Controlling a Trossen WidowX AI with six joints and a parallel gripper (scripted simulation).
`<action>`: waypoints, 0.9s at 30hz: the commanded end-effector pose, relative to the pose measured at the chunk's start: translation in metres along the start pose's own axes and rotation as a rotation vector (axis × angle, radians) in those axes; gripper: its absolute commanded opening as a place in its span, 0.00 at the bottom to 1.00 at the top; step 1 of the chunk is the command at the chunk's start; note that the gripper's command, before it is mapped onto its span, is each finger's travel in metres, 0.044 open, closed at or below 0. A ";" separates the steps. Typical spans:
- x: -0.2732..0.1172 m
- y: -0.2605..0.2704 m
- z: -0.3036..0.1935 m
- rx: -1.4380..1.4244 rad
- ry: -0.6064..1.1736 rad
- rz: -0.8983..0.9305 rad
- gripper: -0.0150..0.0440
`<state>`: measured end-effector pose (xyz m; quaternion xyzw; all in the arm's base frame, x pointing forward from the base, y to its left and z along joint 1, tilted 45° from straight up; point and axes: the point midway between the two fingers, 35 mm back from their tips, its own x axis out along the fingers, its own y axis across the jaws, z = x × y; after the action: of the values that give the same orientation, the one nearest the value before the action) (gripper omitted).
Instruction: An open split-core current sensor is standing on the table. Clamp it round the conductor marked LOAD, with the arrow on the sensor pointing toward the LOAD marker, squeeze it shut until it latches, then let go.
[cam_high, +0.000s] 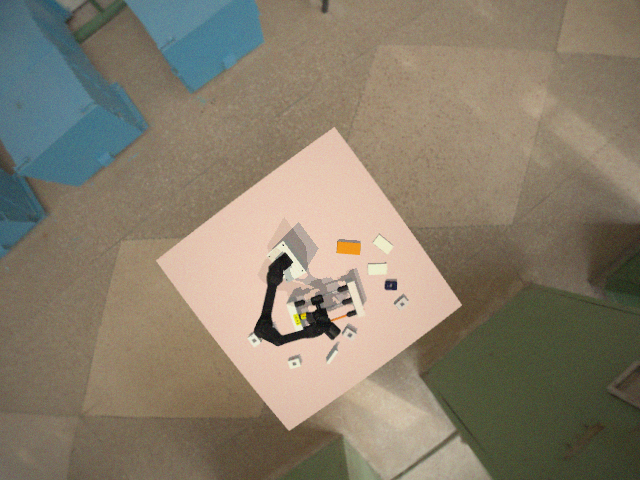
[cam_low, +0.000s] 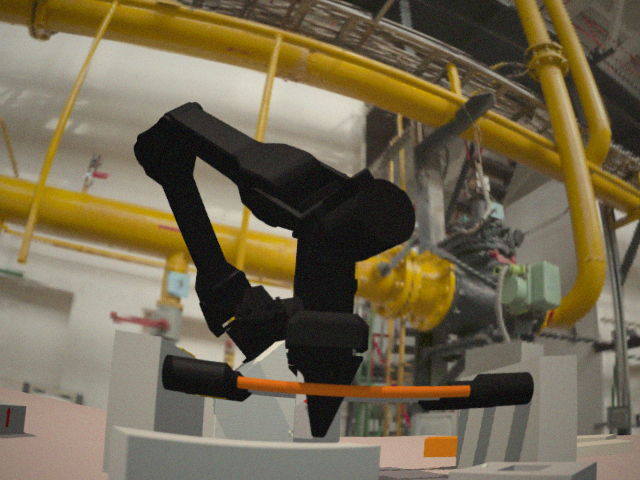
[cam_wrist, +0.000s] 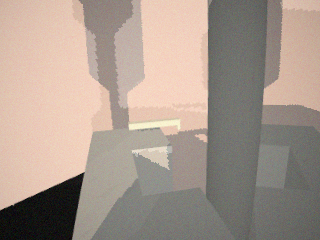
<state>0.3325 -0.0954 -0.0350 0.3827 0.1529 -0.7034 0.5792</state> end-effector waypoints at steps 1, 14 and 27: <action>-0.001 0.001 0.000 0.002 0.001 0.002 0.25; -0.002 0.000 0.000 -0.001 -0.001 0.001 0.25; -0.018 0.000 0.000 -0.005 -0.006 0.015 0.25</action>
<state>0.3311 -0.0855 -0.0275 0.3776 0.1543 -0.7026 0.5831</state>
